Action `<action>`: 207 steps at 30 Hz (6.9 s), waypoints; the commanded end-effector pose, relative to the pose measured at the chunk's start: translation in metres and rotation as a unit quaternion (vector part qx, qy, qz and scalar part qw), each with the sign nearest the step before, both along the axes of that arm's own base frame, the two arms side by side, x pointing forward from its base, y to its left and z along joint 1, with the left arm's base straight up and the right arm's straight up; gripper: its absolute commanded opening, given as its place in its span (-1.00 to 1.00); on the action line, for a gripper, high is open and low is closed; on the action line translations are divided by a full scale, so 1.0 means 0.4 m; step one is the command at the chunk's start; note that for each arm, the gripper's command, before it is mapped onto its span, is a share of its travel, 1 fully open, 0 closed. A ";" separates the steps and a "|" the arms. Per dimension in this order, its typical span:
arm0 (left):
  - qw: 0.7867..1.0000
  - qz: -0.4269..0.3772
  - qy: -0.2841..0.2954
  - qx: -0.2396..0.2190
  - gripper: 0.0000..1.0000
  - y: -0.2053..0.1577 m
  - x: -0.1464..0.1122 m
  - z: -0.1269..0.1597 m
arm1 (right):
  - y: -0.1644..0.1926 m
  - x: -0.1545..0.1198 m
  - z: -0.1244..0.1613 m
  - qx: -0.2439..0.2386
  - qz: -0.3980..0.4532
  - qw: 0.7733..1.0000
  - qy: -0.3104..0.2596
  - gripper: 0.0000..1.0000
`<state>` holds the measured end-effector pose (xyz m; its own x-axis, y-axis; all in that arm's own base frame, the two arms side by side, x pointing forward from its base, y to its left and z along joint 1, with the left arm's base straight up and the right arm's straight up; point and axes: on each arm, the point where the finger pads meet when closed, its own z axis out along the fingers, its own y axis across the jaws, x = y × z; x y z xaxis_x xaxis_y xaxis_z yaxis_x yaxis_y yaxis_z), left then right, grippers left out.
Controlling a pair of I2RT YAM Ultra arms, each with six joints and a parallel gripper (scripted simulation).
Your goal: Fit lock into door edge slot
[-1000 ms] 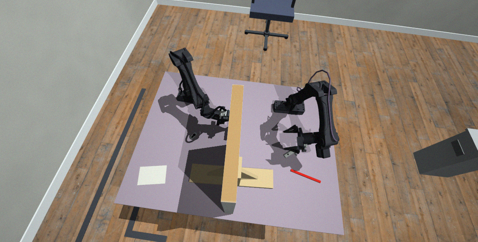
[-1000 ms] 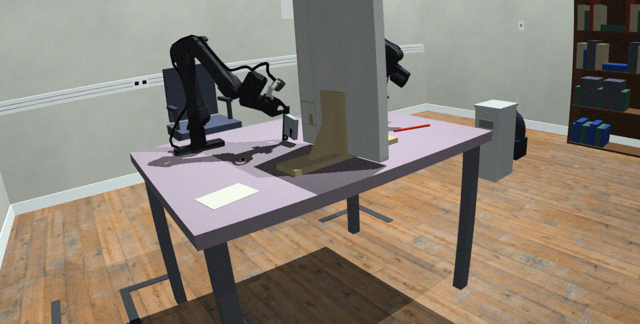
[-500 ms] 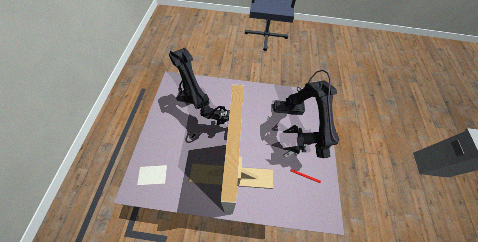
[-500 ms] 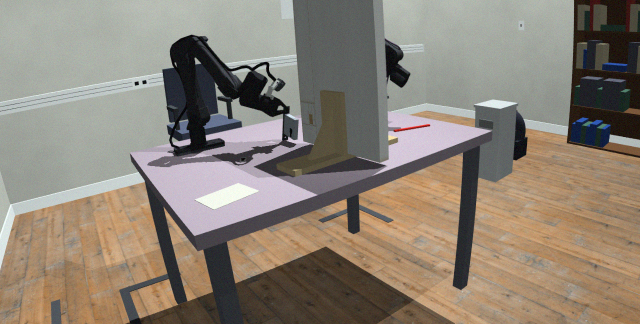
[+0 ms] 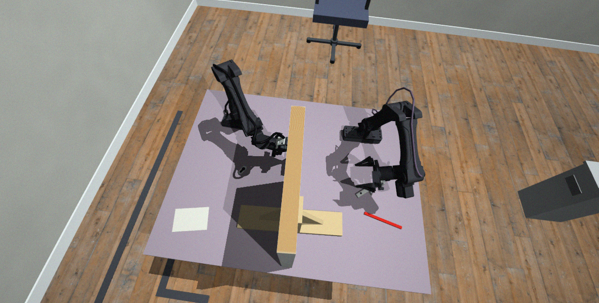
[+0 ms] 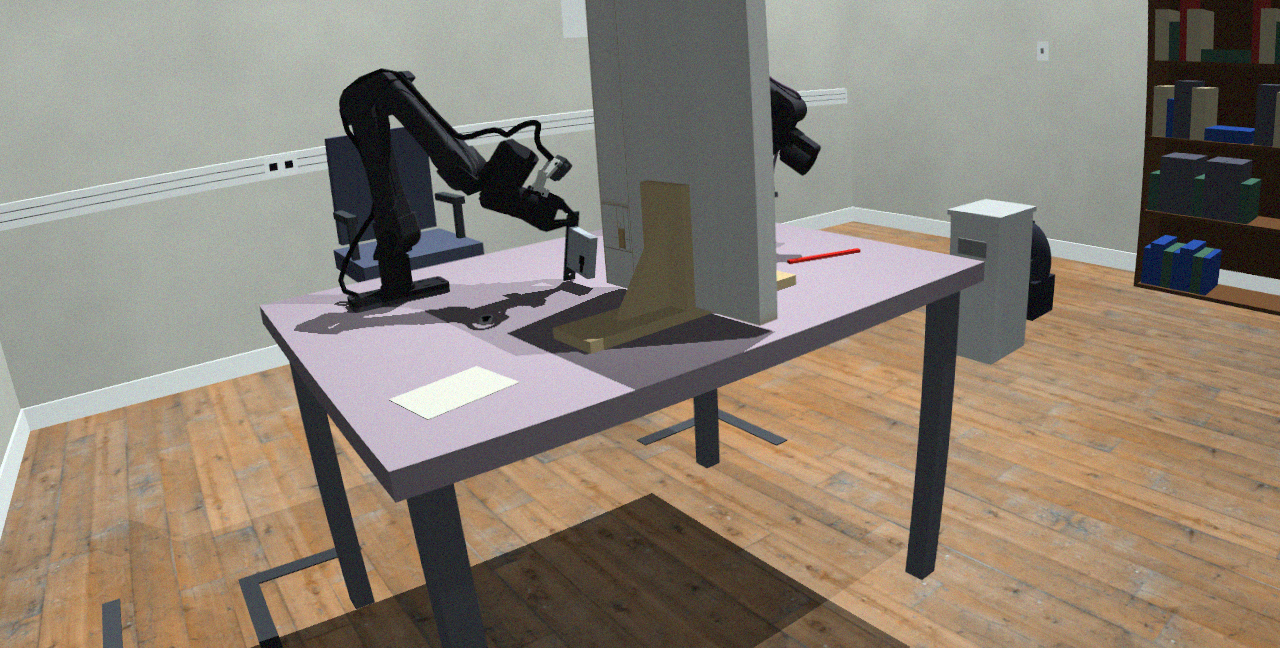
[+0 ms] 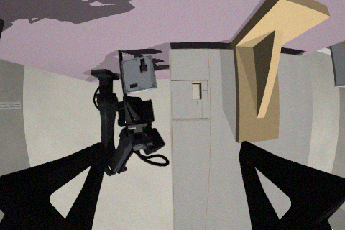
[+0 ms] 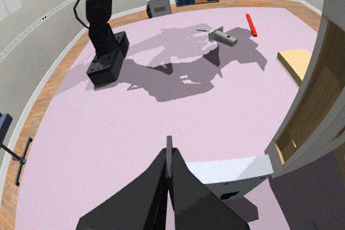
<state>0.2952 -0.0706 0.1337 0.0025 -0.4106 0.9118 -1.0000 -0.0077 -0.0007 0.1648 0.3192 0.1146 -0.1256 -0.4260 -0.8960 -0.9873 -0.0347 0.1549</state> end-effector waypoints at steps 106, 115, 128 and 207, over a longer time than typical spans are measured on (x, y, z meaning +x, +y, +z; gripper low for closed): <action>1.000 -0.004 -0.013 0.001 1.00 -0.004 0.006 0.012 | 0.057 0.034 0.216 0.082 0.039 0.989 -0.113 -1.00; 1.000 -0.004 -0.013 0.001 1.00 -0.004 0.006 0.012 | 0.061 0.035 0.231 0.097 0.042 0.987 -0.124 -1.00; 1.000 -0.004 -0.013 0.001 1.00 -0.004 0.006 0.012 | 0.069 0.043 0.301 0.125 0.044 0.979 -0.155 -1.00; 1.000 -0.004 -0.013 0.001 1.00 -0.004 0.006 0.012 | 0.063 0.065 0.269 0.110 0.041 0.983 -0.142 -1.00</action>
